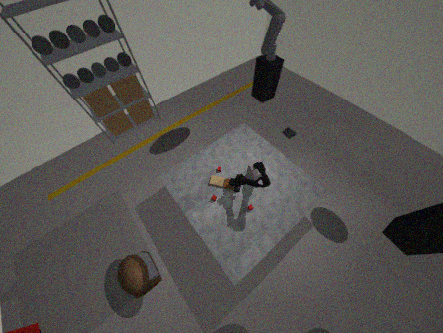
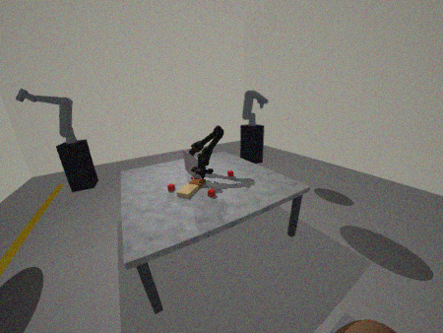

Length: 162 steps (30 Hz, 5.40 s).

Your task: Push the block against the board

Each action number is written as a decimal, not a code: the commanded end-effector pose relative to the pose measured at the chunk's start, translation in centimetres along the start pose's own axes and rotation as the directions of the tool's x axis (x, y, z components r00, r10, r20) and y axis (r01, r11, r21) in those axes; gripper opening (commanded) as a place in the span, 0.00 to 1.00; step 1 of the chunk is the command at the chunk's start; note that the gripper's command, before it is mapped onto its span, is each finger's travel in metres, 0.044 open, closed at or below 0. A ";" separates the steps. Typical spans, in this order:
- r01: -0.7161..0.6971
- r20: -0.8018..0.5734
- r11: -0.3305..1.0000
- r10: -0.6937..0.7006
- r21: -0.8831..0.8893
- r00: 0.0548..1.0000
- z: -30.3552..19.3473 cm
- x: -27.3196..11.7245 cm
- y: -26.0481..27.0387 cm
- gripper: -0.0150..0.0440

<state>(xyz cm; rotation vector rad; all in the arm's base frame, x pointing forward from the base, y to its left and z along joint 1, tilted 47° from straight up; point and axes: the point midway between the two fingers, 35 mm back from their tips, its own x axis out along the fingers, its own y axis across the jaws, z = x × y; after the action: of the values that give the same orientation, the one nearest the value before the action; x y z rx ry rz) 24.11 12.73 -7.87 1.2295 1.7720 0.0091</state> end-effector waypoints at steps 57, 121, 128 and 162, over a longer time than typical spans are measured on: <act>-0.003 0.008 1.000 0.003 0.000 1.000 4.4 -0.2 0.1 0.25; -0.004 0.011 0.865 0.011 -0.502 1.000 3.7 -5.7 2.7 0.25; 0.001 0.012 0.720 0.010 -0.694 1.000 5.2 -5.8 3.8 0.25; 0.013 0.013 -0.165 0.005 -0.986 1.000 11.1 -2.4 7.7 0.25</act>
<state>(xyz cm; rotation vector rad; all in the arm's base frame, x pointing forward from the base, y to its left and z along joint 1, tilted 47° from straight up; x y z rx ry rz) 37.45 7.64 -6.73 -0.0485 1.0551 1.1914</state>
